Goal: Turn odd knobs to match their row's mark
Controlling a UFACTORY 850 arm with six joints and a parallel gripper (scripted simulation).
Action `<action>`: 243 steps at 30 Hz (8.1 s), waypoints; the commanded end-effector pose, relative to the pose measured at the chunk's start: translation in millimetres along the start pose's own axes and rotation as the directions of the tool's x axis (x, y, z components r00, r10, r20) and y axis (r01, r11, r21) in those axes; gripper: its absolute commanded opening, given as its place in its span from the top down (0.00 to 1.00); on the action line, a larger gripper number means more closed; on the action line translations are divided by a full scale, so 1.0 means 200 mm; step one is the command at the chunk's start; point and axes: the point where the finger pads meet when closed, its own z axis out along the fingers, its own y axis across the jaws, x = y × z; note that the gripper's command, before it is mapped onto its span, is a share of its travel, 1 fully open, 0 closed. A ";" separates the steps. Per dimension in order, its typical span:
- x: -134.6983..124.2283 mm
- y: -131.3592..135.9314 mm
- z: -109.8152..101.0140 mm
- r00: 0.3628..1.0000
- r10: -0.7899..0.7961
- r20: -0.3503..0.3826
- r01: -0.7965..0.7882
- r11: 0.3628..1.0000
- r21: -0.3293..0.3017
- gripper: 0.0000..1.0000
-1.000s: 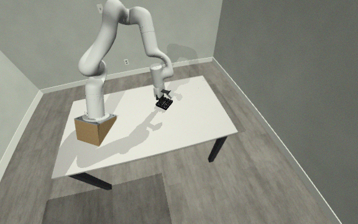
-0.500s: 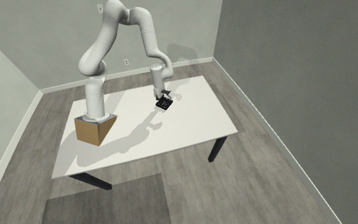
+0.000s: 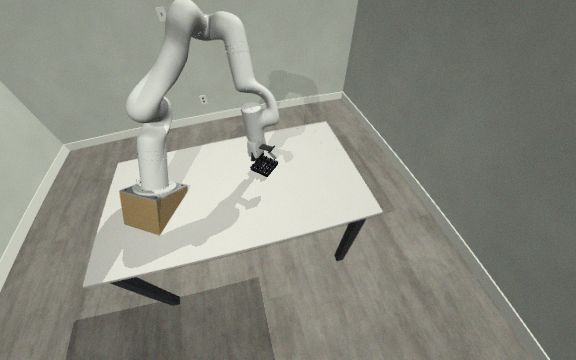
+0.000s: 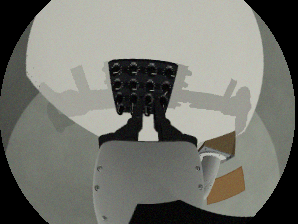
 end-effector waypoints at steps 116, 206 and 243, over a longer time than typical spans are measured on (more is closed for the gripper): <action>0.00 0.00 0.06 1.000 0.000 -0.001 0.000 1.000 0.001 0.92; 0.00 0.00 0.06 0.192 0.981 0.000 -0.981 0.192 0.001 0.92; 0.00 0.00 0.06 -0.087 0.996 0.001 -0.996 -0.087 0.001 0.92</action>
